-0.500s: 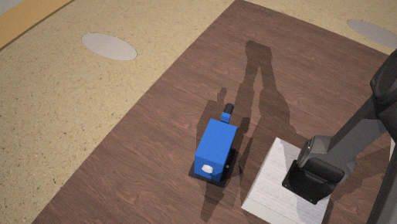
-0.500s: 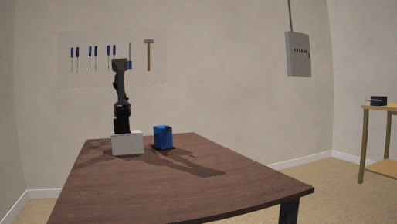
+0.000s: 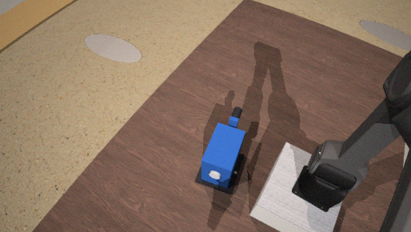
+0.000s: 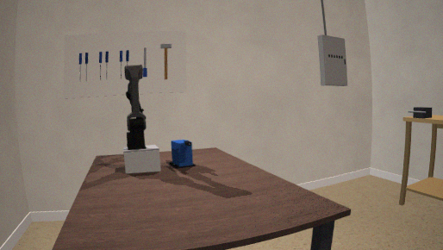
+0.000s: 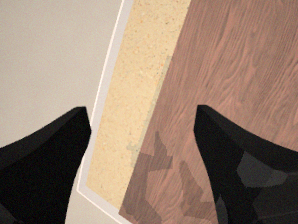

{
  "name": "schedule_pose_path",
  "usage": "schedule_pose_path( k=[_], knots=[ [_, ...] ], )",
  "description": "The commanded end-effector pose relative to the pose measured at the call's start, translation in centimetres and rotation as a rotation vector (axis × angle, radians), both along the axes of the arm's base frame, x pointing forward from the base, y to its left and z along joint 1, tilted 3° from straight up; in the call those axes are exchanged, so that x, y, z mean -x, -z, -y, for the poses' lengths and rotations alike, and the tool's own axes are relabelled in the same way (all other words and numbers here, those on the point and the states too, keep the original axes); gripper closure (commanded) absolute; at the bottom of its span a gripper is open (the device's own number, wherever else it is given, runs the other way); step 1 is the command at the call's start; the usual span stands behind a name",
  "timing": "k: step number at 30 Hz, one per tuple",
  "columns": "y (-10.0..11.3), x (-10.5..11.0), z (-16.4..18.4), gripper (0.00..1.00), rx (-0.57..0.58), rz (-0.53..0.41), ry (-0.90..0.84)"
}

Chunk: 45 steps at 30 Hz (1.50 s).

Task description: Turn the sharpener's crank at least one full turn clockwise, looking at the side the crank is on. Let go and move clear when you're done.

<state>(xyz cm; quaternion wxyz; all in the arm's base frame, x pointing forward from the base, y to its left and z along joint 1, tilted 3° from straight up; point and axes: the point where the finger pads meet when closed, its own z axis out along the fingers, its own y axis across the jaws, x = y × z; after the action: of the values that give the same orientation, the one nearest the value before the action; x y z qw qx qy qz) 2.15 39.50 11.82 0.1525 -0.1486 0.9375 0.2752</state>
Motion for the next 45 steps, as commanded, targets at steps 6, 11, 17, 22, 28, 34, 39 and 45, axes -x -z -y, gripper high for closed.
schedule_pose_path(
  k=[6, 11, 17, 22, 28, 34, 39, 45],
  knots=[
    [-2.2, -0.1, 0.0, 0.31, -0.006, -0.001, 0.000],
    [-4.7, -0.1, 0.2, 0.31, -0.006, -0.001, 0.000],
    [-4.2, -2.8, 1.0, 0.31, 0.025, -0.005, 0.089],
    [-3.9, -4.3, 1.4, 0.31, 0.058, -0.006, 0.170],
    [-3.5, -7.0, 2.4, 0.31, 0.088, -0.013, 0.248],
    [-3.1, -9.8, 3.6, 0.31, 0.112, -0.021, 0.310],
    [-2.9, -11.0, 4.4, 0.31, 0.115, -0.024, 0.323],
    [-2.5, -13.5, 6.0, 0.31, 0.147, -0.037, 0.400]
  ],
)
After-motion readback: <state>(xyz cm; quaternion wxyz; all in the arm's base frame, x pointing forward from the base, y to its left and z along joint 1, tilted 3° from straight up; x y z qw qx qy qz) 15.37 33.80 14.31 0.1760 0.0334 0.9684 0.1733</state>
